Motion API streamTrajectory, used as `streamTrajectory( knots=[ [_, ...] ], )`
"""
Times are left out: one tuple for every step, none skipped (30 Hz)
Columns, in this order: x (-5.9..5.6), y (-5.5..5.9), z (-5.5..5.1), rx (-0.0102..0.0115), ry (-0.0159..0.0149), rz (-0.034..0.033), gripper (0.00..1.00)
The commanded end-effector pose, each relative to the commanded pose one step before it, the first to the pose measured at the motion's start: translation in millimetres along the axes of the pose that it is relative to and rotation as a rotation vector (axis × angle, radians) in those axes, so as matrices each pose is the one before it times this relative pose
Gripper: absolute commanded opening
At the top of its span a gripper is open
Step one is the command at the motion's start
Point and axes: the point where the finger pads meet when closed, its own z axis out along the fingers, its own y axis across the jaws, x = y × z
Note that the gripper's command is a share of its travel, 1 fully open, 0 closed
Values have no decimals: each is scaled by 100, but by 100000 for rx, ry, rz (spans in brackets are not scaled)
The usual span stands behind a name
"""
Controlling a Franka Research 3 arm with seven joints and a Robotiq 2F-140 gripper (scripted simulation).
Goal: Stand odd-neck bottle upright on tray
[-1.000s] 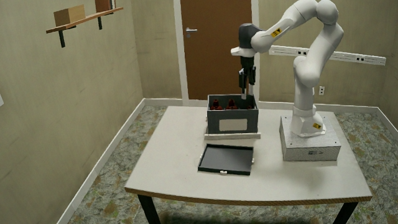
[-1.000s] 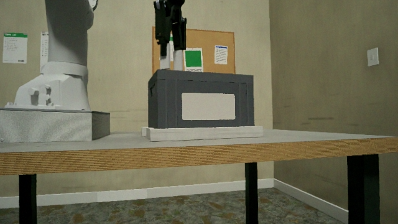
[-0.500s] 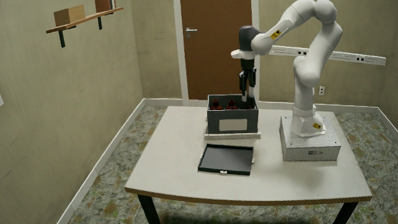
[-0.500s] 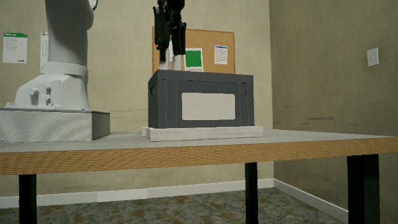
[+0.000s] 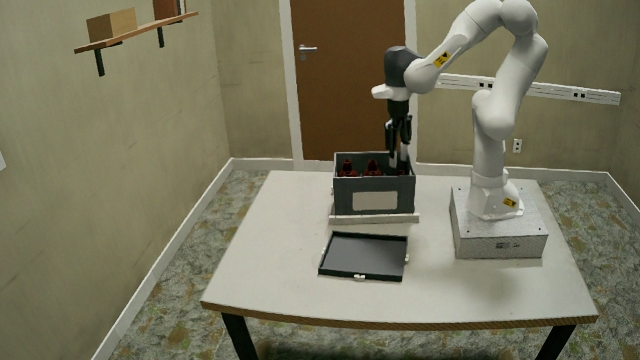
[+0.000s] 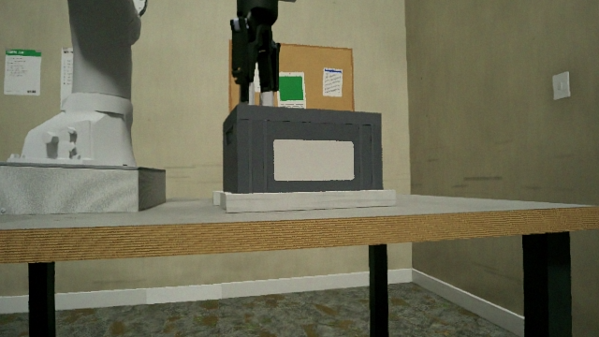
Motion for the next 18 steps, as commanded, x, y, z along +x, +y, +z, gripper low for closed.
streamTrajectory(
  knots=[
    [235, -135, 307, 276, 865, -751, 44],
    [0, 0, 88, 0, 0, 0, 44],
    [0, 0, 82, 0, 0, 0, 44],
    [0, 0, 76, 0, 0, 0, 44],
    [0, 0, 69, 0, 0, 0, 44],
    [0, 0, 63, 0, 0, 0, 44],
    [0, 0, 57, 0, 0, 0, 44],
    [0, 0, 51, 0, 0, 0, 44],
    [0, 0, 45, 0, 0, 0, 44],
    [0, 0, 39, 0, 0, 0, 44],
    [0, 0, 33, 0, 0, 0, 44],
    [0, 0, 28, 0, 0, 0, 44],
    [0, 0, 22, 0, 0, 0, 44],
    [0, 0, 17, 0, 0, 0, 44],
    [0, 0, 0, 0, 0, 0, 44],
    [0, 0, 0, 0, 0, 0, 44],
    [0, 0, 13, 0, 0, 0, 44],
    [0, 0, 9, 0, 0, 0, 44]
  ],
)
